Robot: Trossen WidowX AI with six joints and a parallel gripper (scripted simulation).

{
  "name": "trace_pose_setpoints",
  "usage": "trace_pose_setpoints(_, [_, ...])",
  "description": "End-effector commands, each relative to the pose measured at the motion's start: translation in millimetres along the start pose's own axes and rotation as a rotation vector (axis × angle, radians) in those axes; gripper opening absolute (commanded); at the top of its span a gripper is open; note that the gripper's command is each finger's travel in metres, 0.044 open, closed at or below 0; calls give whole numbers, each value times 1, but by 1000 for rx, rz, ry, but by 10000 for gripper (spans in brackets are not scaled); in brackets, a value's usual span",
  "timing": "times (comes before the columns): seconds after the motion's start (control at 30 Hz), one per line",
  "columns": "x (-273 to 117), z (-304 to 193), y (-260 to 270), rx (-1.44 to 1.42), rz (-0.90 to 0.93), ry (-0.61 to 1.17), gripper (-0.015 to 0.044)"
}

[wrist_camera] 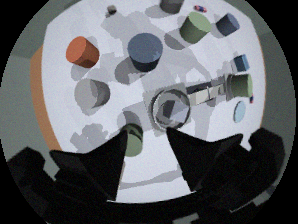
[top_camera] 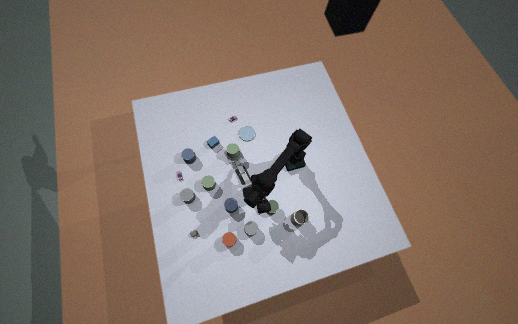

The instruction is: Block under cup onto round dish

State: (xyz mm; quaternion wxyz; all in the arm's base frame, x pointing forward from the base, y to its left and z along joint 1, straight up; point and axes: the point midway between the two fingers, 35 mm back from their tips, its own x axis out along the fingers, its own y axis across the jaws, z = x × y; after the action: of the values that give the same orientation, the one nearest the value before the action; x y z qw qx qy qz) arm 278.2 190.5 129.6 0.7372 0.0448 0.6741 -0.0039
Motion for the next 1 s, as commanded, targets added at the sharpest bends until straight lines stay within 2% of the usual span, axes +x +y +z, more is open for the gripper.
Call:
trace_pose_setpoints(0.0, [-4, 4, -5, -91, -12, -20, 260])
trace_pose_setpoints(0.97, [-9, 19, -44, -1044, -14, 74, 260])
